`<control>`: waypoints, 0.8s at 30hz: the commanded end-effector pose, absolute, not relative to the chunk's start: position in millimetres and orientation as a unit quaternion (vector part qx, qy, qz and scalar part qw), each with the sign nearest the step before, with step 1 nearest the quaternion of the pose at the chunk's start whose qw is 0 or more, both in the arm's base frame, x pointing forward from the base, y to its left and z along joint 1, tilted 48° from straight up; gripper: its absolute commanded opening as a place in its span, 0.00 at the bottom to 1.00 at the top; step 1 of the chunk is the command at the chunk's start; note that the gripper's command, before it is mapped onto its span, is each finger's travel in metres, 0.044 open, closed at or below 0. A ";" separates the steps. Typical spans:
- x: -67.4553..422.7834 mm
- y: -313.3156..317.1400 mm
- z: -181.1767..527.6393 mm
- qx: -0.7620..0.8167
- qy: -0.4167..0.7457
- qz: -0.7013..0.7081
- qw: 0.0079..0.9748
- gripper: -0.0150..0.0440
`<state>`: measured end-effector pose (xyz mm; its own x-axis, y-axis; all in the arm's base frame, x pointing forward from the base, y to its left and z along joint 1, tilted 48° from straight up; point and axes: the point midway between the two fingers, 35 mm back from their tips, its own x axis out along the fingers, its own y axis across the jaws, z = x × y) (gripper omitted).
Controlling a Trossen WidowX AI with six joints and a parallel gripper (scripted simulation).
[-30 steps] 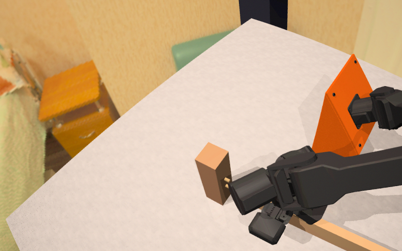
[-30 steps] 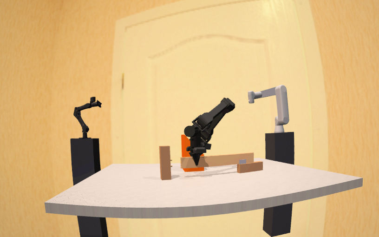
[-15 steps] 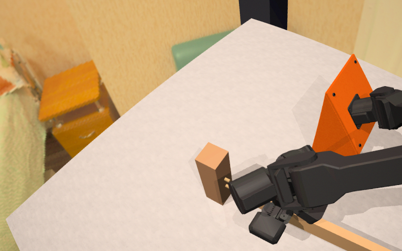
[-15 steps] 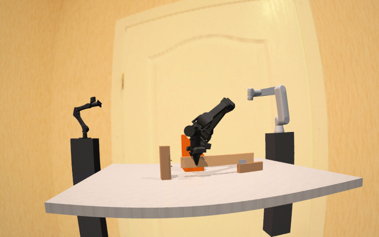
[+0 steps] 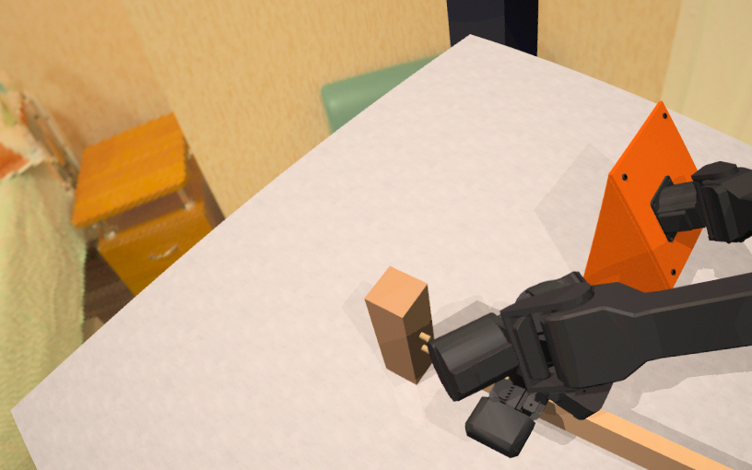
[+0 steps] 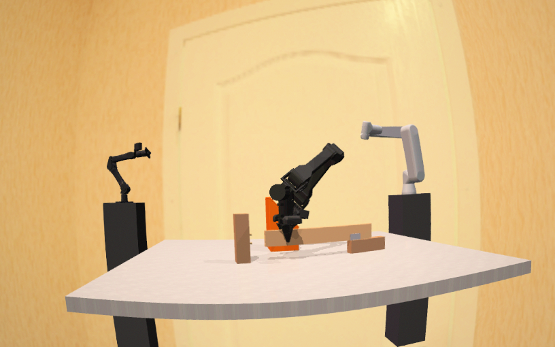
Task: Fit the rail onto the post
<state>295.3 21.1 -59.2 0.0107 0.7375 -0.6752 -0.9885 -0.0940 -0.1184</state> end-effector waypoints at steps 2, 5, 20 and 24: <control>295.0 22.7 -58.2 -0.307 0.205 0.672 0.642 0.25; 294.7 23.6 -58.0 -0.307 0.205 0.672 0.642 0.25; 295.0 22.6 -56.4 -0.307 0.205 0.672 0.642 0.25; 295.2 22.2 -55.9 -0.307 0.205 0.672 0.642 0.25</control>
<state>293.5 23.1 -59.0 0.0065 0.7358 -0.6771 -0.9894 -0.0934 -0.1110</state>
